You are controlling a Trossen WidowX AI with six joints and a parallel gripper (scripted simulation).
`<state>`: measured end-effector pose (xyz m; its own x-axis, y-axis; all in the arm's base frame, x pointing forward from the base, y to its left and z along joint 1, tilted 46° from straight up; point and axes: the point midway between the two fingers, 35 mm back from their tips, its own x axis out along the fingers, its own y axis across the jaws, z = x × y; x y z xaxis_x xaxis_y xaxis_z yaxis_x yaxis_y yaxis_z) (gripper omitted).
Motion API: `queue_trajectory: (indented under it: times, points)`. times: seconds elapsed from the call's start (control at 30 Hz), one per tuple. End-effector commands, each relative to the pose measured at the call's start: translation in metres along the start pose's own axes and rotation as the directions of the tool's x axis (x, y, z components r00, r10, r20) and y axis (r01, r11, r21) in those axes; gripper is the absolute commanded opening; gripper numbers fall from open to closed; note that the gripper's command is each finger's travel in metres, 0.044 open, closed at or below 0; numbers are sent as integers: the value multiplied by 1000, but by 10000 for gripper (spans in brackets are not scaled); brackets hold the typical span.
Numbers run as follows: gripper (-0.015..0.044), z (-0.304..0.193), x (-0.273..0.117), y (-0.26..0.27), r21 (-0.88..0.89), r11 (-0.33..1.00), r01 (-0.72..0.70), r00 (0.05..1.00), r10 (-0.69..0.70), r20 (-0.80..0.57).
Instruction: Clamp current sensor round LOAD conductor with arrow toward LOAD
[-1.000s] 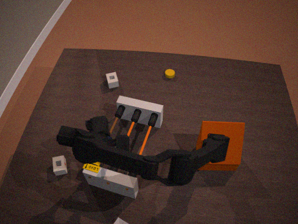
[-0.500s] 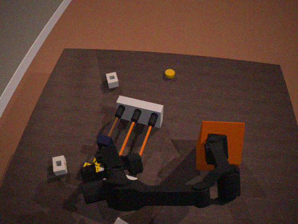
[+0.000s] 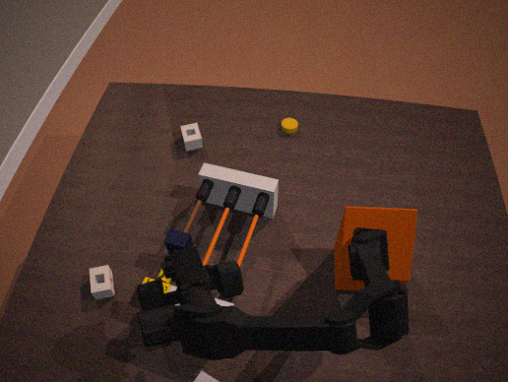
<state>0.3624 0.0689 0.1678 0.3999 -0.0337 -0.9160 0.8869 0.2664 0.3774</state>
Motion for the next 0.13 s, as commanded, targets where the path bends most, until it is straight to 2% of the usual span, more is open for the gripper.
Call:
queue_trajectory:
  times: [0.0,0.07,0.1]
  points:
    - [440,5,12,1,14,998,60,996,-59,-60]
    - [440,12,29,1,40,989,142,979,-134,-153]
    - [440,0,6,1,7,999,41,998,-41,-55]
